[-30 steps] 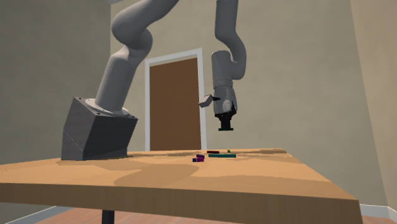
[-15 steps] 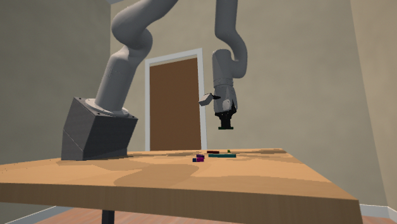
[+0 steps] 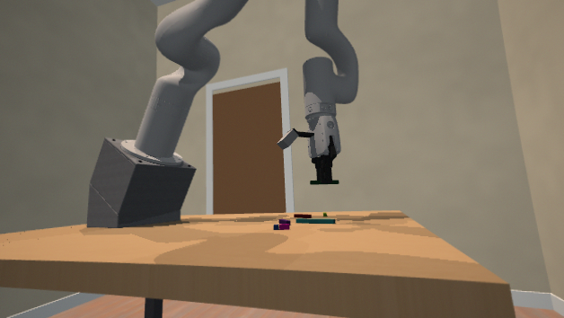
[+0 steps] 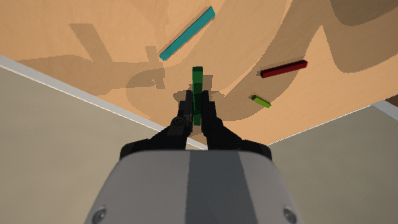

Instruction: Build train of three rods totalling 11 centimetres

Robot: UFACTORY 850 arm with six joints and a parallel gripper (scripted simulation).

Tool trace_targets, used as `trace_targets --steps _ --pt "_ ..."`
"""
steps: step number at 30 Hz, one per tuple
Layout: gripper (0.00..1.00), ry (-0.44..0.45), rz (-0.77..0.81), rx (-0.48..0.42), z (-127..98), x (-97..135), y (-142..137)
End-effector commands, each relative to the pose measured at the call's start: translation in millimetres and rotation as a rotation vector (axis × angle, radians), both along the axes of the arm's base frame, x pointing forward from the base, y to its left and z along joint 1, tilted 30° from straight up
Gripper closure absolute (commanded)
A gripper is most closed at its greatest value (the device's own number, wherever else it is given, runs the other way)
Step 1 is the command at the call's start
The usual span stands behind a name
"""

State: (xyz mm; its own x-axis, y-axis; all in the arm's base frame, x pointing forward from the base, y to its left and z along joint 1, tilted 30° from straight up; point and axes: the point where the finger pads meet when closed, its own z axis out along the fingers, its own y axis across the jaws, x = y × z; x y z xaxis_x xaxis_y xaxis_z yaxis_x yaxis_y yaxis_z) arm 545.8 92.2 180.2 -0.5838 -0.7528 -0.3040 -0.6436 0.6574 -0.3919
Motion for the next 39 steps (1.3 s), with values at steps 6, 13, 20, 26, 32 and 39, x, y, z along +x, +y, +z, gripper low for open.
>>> trace_targets --steps 6,13,20,26,32,39 --pt "0.96 -0.032 -0.233 0.171 10.1 11.9 -78.7" --pt "0.96 -0.024 -0.358 0.222 13.5 9.4 -120.1" --pt "0.96 -0.02 -0.429 0.246 15.2 6.1 -143.8" --pt "0.96 -0.02 -0.43 0.247 15.2 6.1 -144.0" --pt "0.96 -0.02 -0.43 0.247 15.2 6.1 -144.0" --pt "0.96 -0.02 -0.429 0.248 13.7 7.0 -144.2"
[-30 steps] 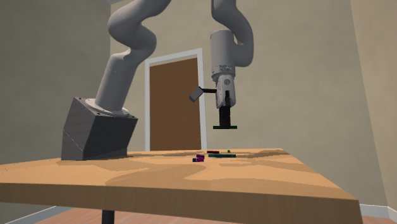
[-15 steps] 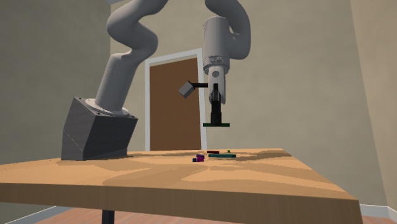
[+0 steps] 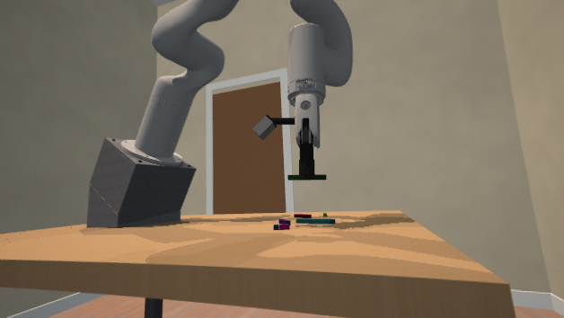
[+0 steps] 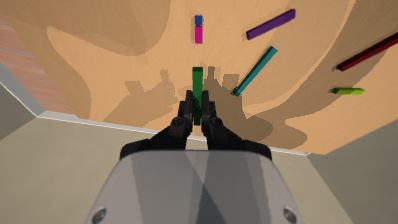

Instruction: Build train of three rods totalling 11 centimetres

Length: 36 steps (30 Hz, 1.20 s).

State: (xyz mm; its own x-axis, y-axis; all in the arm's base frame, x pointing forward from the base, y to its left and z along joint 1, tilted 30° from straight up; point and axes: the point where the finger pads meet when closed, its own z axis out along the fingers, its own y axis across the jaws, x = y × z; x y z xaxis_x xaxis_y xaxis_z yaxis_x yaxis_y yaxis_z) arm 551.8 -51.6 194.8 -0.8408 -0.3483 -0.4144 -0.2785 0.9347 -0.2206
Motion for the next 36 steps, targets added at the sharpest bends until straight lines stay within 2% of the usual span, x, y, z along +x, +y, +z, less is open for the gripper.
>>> trace_targets --steps 1,7,20,29,36 --pt "0.96 -0.038 0.02 0.034 -1.7 1.5 -0.4" --pt "0.96 -0.038 0.02 0.036 -9.3 5.9 -1.0" --pt "0.96 -0.038 0.02 0.035 -58.1 34.2 -4.5" --pt "0.96 -0.038 0.02 0.035 -73.1 43.0 -5.6" --pt "0.96 -0.038 0.02 0.035 -74.9 44.0 -5.7"
